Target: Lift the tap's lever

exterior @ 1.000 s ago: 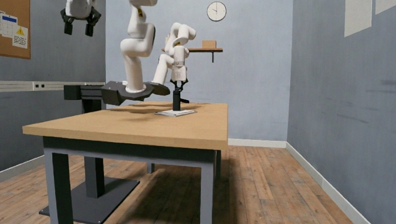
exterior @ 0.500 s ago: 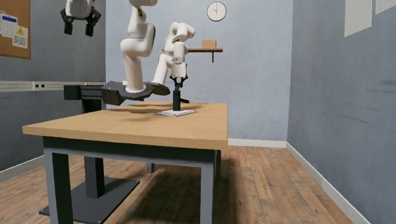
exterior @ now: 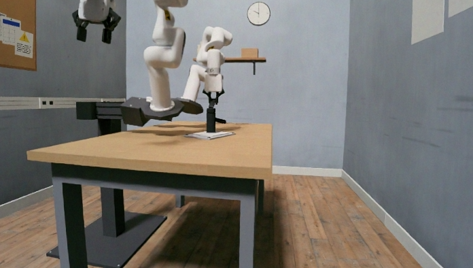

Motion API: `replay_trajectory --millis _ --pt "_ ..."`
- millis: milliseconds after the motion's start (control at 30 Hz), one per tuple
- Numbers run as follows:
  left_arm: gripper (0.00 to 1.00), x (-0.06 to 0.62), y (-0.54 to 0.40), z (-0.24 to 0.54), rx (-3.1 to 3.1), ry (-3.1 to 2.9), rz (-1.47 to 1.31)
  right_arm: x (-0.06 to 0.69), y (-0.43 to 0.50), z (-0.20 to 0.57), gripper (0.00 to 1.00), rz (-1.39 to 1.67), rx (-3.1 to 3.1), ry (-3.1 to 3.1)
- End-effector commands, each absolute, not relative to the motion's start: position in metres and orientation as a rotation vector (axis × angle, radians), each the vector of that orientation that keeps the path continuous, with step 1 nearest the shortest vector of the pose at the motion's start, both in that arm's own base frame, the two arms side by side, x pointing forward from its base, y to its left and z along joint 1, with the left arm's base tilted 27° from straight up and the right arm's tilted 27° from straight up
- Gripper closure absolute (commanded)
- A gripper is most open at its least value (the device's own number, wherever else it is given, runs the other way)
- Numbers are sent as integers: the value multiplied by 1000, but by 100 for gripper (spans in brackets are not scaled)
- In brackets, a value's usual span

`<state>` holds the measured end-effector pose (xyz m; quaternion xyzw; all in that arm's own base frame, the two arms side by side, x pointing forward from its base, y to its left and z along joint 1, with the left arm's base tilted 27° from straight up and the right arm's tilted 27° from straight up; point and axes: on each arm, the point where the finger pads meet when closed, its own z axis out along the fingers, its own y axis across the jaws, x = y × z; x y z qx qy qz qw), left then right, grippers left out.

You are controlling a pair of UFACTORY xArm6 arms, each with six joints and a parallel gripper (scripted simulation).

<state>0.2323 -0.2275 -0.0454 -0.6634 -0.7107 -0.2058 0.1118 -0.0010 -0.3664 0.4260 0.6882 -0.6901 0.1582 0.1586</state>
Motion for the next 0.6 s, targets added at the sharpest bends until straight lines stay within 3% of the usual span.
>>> replay_trajectory --millis 0,267,300,567 --pt "100 233 -230 -44 -1950 -2089 -604 -1 -367 428 0 456 1965 -1970" --pt "100 233 -230 -44 -1950 -2089 -604 -1 -367 428 0 456 1965 -1970" --pt "36 233 -230 -44 -1950 -2089 -604 -1 -367 428 0 456 1965 -1970" --pt "36 233 -230 -44 -1950 -2089 -604 -1 -367 428 0 456 1965 -1970"
